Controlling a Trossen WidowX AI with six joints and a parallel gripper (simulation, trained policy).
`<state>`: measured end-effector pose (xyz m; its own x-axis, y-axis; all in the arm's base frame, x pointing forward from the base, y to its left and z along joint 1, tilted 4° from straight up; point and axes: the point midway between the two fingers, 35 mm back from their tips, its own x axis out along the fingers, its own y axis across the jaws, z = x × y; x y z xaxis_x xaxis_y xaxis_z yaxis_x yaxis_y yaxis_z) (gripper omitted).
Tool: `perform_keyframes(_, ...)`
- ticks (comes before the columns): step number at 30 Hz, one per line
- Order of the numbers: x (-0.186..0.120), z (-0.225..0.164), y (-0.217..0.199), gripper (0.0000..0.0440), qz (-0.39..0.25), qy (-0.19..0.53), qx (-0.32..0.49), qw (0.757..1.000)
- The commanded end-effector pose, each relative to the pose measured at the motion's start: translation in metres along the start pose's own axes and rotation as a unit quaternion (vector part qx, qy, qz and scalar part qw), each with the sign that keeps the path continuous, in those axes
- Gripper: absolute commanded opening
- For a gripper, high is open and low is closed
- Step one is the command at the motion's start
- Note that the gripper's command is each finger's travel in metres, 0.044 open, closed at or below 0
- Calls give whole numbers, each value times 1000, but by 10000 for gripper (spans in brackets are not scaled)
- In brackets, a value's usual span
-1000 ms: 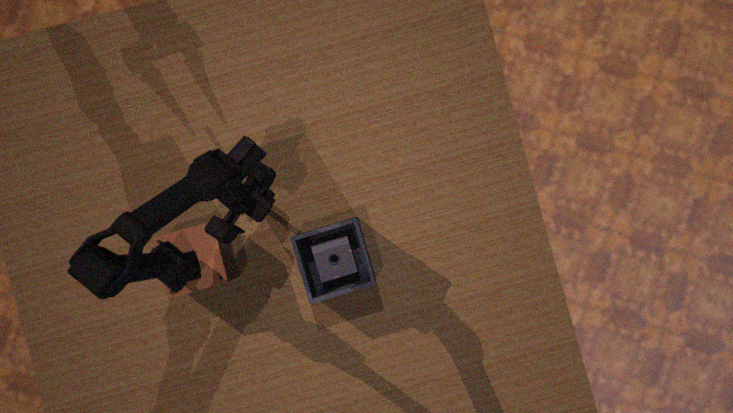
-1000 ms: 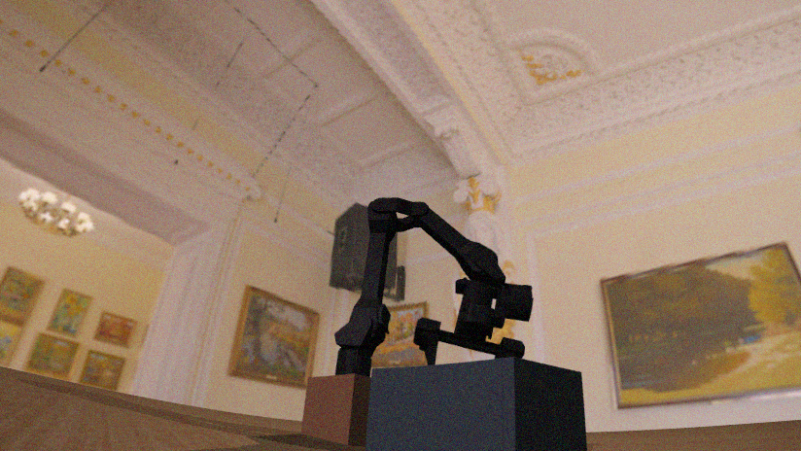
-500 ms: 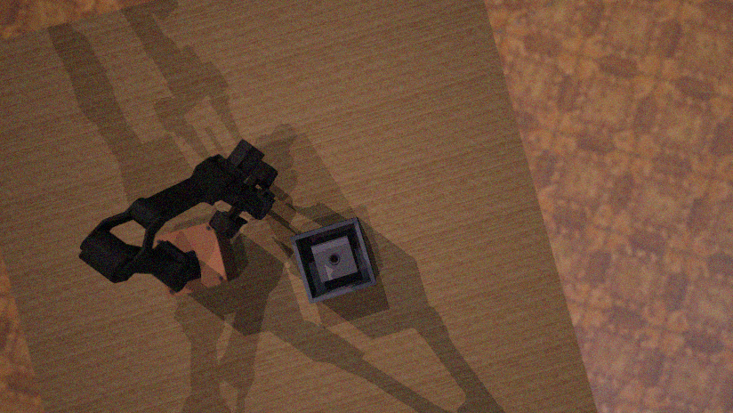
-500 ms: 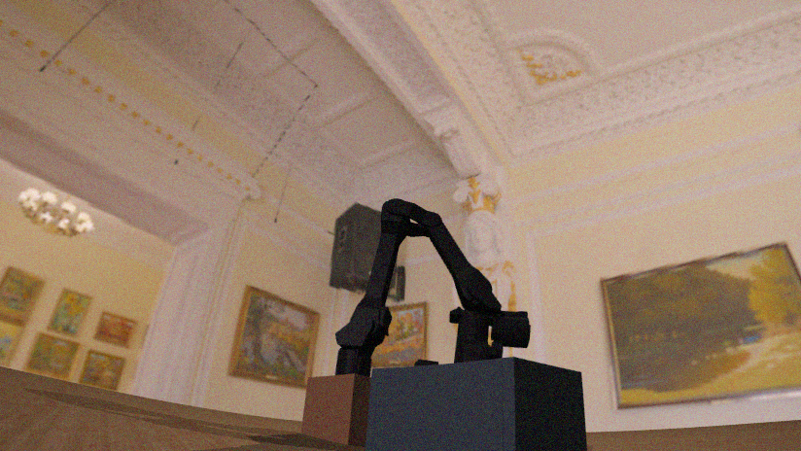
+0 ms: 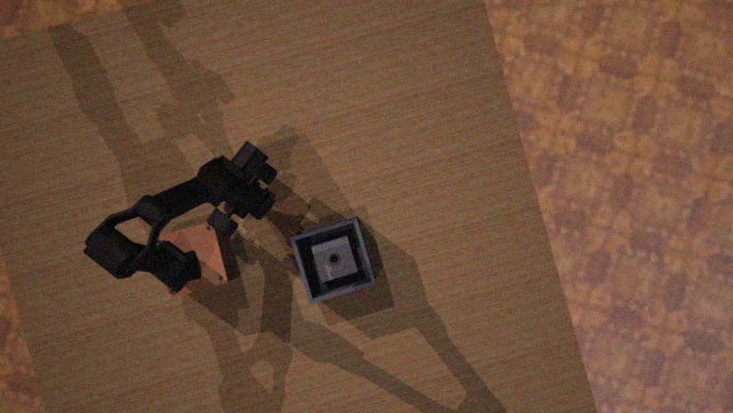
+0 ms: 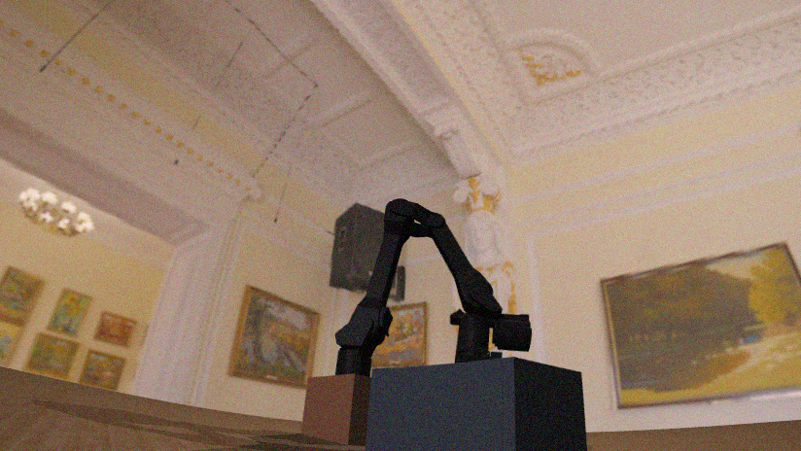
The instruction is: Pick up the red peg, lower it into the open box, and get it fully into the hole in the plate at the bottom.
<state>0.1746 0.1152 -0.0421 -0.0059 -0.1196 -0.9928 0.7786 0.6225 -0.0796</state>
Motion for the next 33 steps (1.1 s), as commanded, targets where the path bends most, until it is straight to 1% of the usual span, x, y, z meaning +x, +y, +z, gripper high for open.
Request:
perform_keyframes(1,-2,2,2,0,-1,5,-2,1000)
perform_keyframes(10,-28,24,10,1,12,-39,-31,999)
perform_keyframes(19,-62,51,18,0,16,-80,-57,995)
perform_keyframes(33,-110,108,30,0,20,-112,-41,993)
